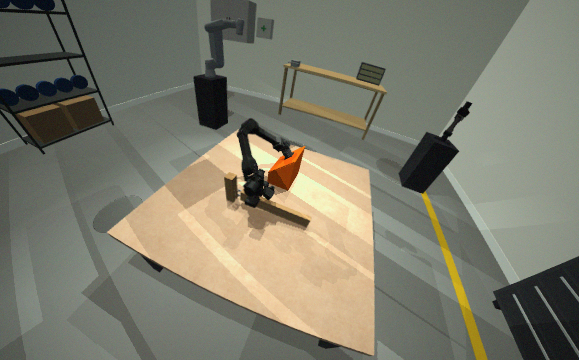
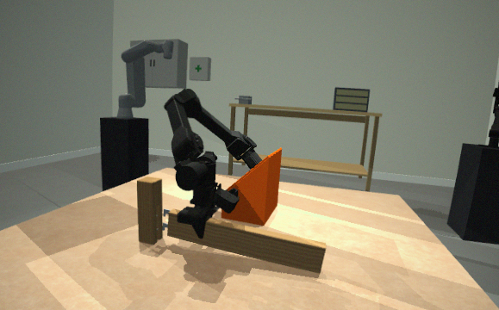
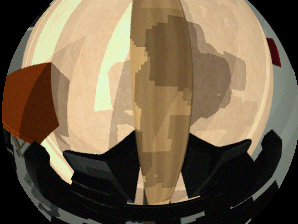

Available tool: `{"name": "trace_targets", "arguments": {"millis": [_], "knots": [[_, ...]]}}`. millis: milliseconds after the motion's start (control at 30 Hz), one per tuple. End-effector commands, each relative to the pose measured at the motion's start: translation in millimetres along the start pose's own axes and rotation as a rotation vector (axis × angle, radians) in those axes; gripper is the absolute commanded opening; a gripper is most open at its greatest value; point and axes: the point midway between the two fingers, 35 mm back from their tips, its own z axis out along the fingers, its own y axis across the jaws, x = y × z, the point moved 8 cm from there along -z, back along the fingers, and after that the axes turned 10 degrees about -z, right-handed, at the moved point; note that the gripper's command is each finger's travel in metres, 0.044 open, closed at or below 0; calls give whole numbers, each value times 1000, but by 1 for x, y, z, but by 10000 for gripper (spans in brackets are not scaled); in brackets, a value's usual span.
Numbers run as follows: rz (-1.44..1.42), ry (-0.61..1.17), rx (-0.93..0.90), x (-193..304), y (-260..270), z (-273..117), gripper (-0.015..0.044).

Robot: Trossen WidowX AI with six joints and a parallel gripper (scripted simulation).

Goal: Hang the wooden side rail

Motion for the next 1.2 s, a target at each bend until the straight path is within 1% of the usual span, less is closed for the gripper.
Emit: {"name": "trace_targets", "arguments": {"millis": [0, 1167], "knots": [[-4, 2, 10, 0, -1, -4, 0], [-4, 2, 10, 4, 0, -4, 0]]}}
